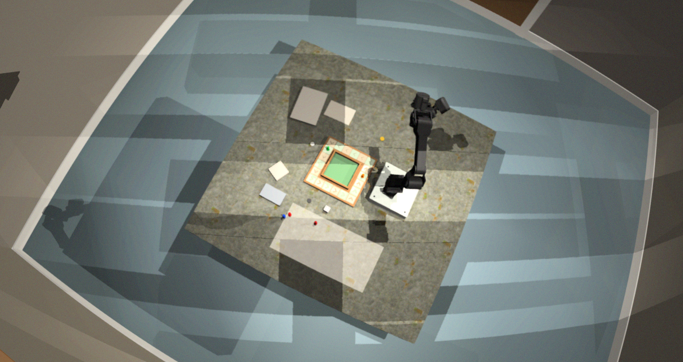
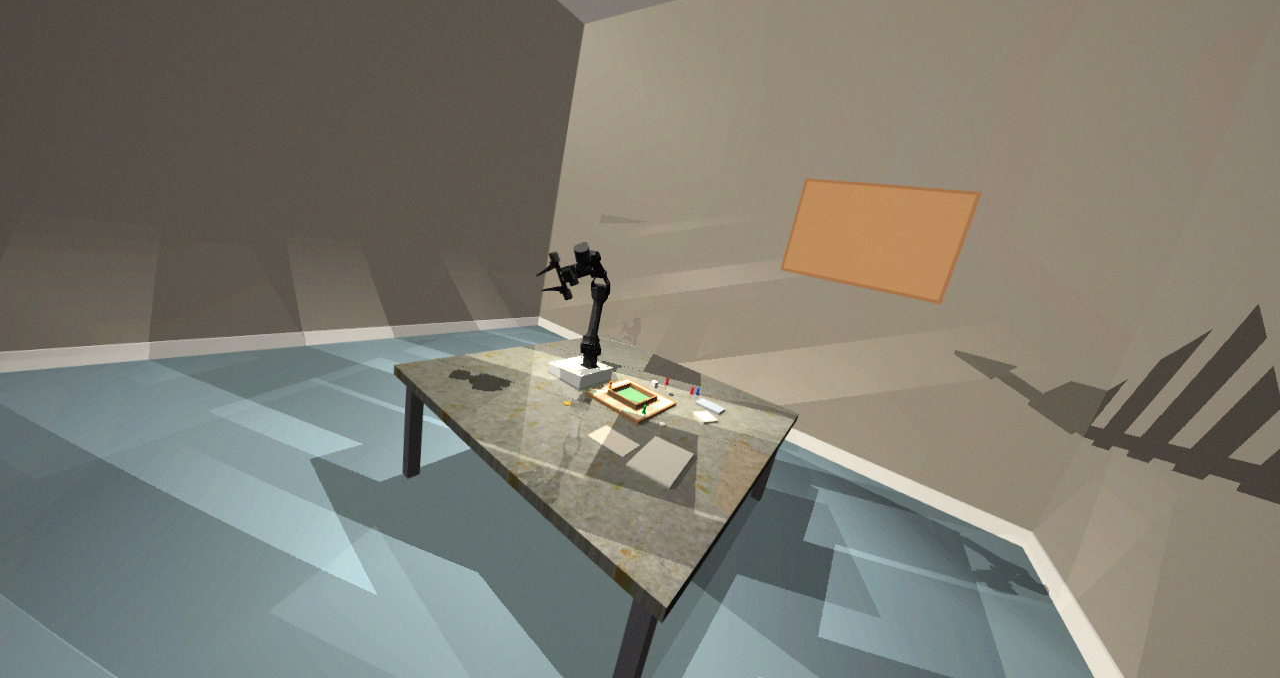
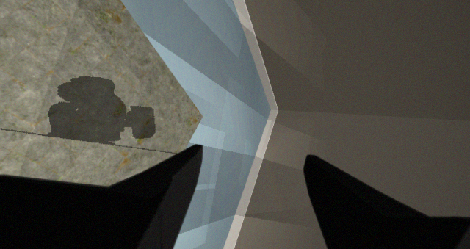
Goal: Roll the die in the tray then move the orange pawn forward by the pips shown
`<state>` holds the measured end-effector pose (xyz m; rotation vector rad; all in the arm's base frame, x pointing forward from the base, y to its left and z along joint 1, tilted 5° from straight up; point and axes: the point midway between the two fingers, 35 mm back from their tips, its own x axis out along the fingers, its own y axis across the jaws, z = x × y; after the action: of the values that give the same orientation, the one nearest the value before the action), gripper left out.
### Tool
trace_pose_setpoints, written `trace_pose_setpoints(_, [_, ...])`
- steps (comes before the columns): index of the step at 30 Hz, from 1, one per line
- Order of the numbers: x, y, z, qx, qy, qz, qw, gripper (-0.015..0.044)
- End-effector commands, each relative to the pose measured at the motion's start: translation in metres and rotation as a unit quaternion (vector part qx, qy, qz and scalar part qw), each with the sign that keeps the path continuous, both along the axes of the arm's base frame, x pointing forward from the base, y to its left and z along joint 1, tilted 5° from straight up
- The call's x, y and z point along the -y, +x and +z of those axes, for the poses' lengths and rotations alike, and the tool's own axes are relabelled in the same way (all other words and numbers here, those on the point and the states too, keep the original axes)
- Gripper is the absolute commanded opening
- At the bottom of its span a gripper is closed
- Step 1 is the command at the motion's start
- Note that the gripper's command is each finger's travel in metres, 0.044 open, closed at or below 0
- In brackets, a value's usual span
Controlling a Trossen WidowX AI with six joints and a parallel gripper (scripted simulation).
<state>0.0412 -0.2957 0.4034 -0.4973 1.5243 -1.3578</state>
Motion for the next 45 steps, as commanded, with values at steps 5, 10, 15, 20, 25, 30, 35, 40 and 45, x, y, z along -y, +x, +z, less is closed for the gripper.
trace_pose_setpoints(5, [-0.003, 0.115, -0.057, 0.085, 0.053, 0.134, 0.986, 0.0275])
trace_pose_setpoints(10, [-0.034, 0.185, -0.093, 0.154, 0.098, 0.205, 0.962, 0.0275])
trace_pose_setpoints(15, [-0.085, 0.248, -0.132, 0.202, 0.164, 0.259, 0.930, 0.0275])
trace_pose_setpoints(20, [-0.151, 0.295, -0.173, 0.228, 0.242, 0.296, 0.896, 0.0275])
trace_pose_setpoints(25, [-0.229, 0.322, -0.214, 0.235, 0.321, 0.315, 0.861, 0.0275])
trace_pose_setpoints(30, [-0.309, 0.325, -0.254, 0.223, 0.397, 0.318, 0.832, 0.0275])
trace_pose_setpoints(35, [-0.387, 0.306, -0.292, 0.193, 0.463, 0.307, 0.809, 0.0275])
trace_pose_setpoints(40, [-0.460, 0.264, -0.331, 0.144, 0.518, 0.284, 0.794, 0.0275])
trace_pose_setpoints(45, [-0.518, 0.202, -0.366, 0.083, 0.550, 0.252, 0.792, 0.0275])
